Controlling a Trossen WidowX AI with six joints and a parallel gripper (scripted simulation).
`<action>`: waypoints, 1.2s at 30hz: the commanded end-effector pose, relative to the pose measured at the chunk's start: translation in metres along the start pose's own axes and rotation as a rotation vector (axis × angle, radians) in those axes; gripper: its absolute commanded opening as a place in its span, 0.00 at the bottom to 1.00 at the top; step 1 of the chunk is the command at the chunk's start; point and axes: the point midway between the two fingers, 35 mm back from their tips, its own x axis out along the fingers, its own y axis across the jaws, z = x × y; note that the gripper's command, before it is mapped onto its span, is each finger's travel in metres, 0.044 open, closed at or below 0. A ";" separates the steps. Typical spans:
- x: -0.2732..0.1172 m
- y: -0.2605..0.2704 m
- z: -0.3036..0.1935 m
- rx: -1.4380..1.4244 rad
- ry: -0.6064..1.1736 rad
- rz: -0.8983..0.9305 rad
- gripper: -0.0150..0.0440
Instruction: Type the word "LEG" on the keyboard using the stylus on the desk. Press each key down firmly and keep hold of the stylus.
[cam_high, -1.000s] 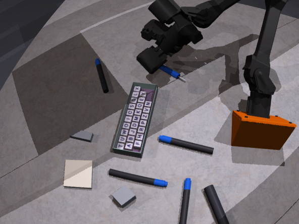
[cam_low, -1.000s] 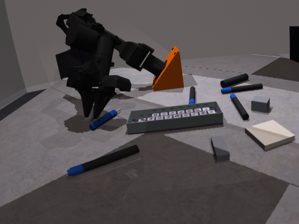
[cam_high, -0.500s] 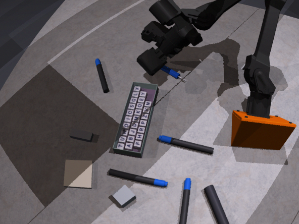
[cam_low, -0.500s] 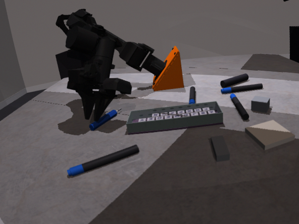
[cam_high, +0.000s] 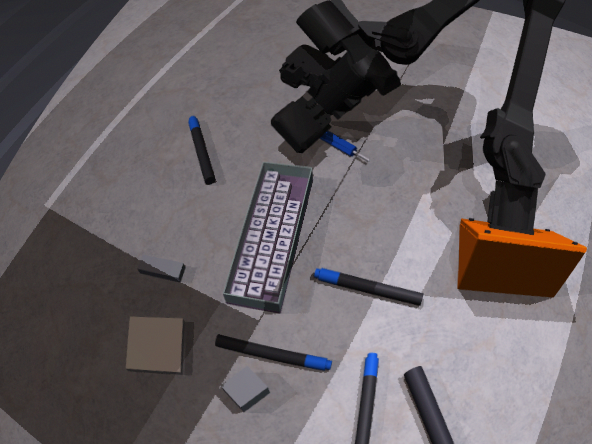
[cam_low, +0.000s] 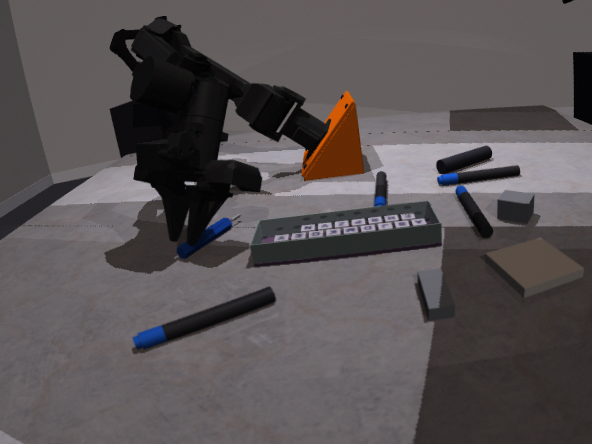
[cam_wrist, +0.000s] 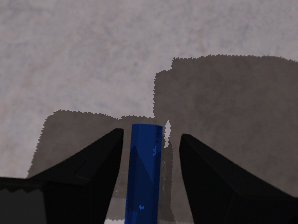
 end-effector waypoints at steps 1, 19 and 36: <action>0.003 0.002 -0.004 -0.013 0.007 0.005 0.51; 0.009 0.002 -0.007 -0.013 0.007 0.005 0.51; 0.008 0.000 -0.006 -0.004 0.004 -0.001 0.38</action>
